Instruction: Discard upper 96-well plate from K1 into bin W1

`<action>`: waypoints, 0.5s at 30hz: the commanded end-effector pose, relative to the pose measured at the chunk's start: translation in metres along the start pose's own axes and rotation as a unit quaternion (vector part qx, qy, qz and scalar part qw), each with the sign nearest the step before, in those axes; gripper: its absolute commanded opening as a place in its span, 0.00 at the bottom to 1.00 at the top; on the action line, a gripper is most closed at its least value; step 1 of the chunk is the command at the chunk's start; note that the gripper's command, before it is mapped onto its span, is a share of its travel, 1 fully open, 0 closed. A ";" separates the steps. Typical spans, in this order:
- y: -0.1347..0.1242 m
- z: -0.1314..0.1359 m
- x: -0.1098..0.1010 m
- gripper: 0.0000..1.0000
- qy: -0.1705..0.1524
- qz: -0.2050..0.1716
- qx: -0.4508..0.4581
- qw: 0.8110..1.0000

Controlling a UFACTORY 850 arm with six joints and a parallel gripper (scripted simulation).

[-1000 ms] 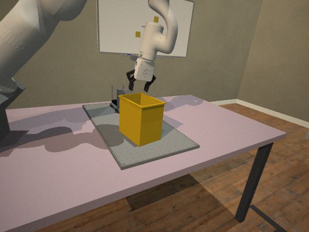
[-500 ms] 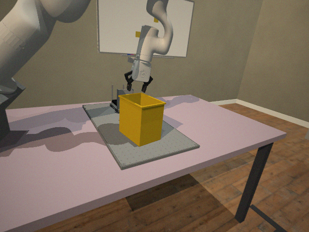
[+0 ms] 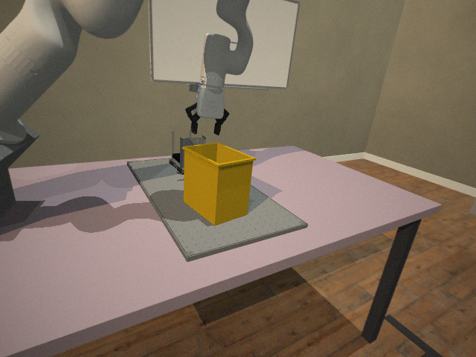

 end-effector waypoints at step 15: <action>0.057 -0.009 -0.023 1.00 -0.023 -0.006 0.003 1.000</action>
Point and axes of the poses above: the point where the finger pads meet when closed, its own x axis out along the fingers, its own z axis across the jaws, y = z × x, the point moved 9 cm from there along -x, back along the fingers, and after that the axes turned 3 degrees about x, right-handed, at the moved point
